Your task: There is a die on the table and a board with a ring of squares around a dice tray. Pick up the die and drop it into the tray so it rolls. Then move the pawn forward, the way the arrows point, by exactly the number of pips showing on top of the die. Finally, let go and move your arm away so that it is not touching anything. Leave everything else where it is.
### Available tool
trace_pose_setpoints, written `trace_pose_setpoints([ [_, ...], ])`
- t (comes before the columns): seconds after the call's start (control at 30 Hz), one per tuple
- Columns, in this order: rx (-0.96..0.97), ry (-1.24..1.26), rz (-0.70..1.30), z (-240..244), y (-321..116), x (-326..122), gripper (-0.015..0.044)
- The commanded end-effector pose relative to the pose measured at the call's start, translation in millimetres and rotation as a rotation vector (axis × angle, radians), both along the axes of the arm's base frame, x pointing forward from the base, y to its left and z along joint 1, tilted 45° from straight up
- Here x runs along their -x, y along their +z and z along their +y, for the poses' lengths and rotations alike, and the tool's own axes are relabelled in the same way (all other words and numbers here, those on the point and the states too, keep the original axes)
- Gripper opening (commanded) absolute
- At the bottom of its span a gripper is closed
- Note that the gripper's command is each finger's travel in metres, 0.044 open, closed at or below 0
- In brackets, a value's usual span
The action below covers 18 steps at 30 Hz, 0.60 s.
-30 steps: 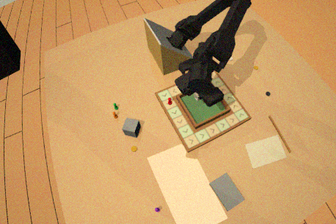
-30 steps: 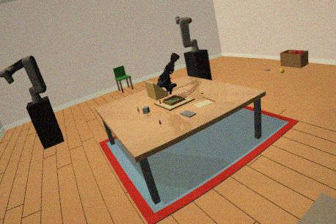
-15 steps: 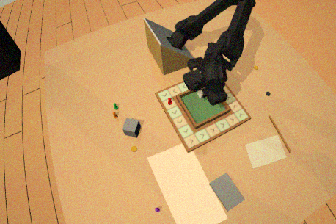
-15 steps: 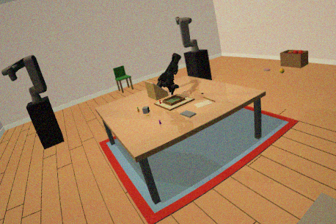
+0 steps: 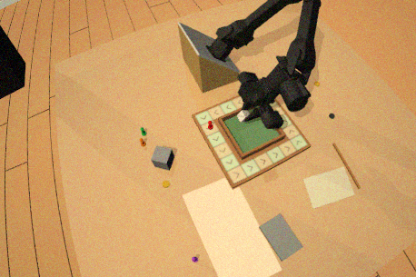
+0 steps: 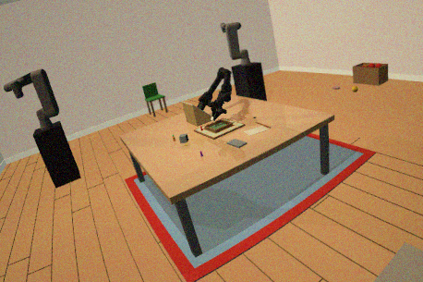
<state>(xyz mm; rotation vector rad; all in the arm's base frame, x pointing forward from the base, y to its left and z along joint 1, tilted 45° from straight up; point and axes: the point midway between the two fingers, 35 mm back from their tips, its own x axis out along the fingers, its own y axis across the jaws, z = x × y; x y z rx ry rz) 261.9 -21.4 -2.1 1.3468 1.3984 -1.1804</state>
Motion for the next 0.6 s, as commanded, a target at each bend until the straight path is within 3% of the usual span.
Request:
trace_pose_setpoints([
  [0.0,0.144,-0.015,-0.023,0,-1,1,0.0],
  [0.3,0.278,-0.037,-0.074,0,3,0,0.0],
  [0.47,0.278,-0.038,-0.074,-4,44,-10,0.0],
  [0.57,0.278,-0.038,-0.074,-4,46,-10,0.0],
])
